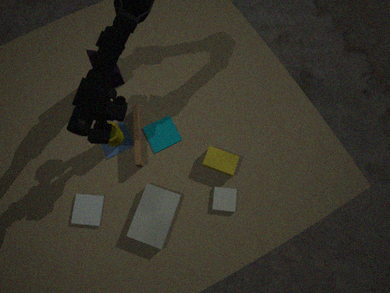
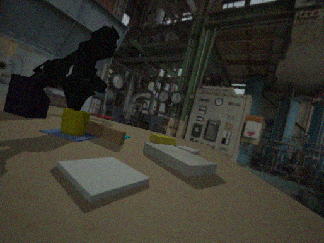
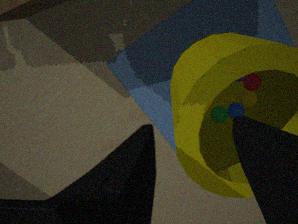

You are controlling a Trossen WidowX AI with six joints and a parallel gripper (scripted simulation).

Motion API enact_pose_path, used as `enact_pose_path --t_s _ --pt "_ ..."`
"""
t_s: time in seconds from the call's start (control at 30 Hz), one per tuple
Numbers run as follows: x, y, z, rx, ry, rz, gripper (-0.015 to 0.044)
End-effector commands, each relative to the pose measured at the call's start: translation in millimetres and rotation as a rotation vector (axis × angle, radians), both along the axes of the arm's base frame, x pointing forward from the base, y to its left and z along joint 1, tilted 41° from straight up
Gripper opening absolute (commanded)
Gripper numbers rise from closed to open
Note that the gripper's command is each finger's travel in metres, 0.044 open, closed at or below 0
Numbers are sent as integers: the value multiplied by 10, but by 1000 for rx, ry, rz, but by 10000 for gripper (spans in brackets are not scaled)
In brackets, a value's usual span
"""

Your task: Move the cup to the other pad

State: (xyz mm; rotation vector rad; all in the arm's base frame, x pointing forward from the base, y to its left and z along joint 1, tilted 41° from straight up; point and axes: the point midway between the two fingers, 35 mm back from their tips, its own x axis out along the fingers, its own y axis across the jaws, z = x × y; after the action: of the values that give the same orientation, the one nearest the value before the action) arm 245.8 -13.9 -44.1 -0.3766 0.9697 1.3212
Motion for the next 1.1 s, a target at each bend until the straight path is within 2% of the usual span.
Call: enact_pose_path --t_s 0.0,0.57,1.07 --pt "-19 49 -48 6 7 -6 167" --pt "-50 196 -209 8 7 -5 167" --pt "-39 180 -200 4 3 1 67"
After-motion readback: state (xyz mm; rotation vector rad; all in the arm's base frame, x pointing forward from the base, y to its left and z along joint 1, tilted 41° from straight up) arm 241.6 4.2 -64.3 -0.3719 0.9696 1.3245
